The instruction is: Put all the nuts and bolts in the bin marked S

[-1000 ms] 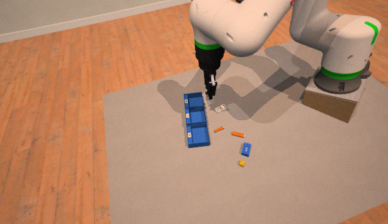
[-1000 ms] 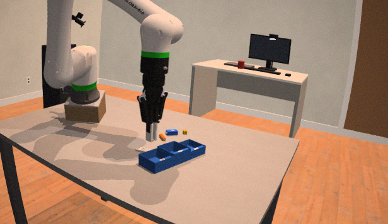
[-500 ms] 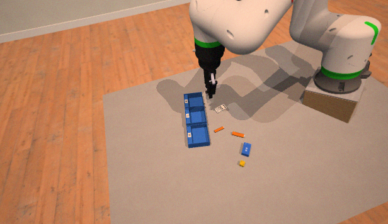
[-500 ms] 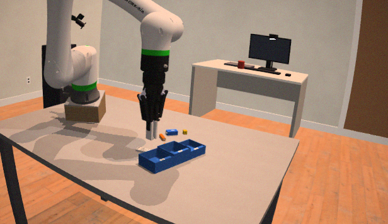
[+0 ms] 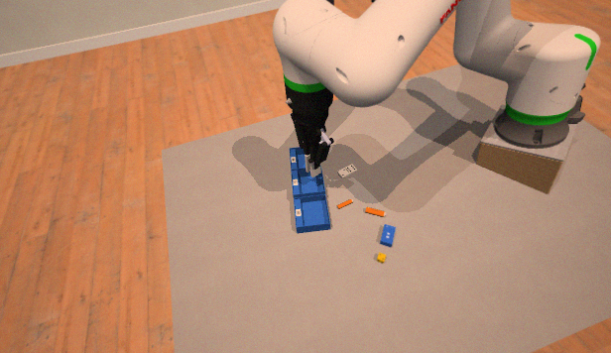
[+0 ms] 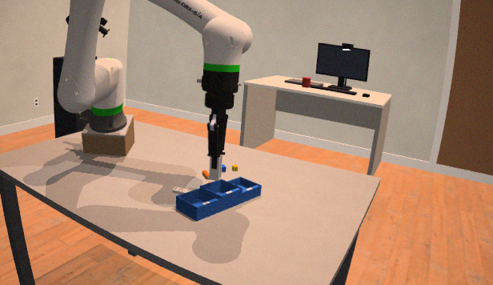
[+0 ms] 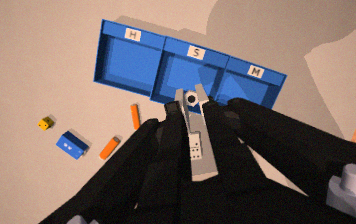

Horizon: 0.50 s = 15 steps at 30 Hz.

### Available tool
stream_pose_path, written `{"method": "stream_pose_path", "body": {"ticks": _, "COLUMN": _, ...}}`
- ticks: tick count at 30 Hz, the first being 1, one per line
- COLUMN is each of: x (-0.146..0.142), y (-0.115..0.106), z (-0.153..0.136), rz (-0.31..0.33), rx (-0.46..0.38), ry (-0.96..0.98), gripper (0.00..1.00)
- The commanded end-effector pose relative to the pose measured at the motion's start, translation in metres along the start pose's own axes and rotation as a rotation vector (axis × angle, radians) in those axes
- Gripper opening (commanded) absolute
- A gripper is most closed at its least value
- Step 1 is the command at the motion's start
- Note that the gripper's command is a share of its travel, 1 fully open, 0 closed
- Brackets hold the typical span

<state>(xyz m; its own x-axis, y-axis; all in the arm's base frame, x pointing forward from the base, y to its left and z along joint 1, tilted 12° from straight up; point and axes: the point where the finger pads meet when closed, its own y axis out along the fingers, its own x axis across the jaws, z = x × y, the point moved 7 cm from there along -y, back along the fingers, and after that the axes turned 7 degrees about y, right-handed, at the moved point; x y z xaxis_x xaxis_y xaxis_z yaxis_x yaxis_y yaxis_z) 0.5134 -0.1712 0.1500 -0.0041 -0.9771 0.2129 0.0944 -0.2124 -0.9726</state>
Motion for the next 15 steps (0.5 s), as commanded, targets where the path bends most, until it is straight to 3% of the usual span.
{"method": "stream_pose_path", "body": {"ticks": 1, "x": -0.0020, "y": 0.0002, "z": 0.0126, "rz": 0.009, "rx": -0.004, "ry": -0.157, "gripper": 0.07}}
{"method": "stream_pose_path", "body": {"ticks": 15, "x": -0.0025, "y": 0.0002, "z": 0.0124, "rz": 0.002, "rx": -0.002, "ry": -0.612, "gripper": 0.07}}
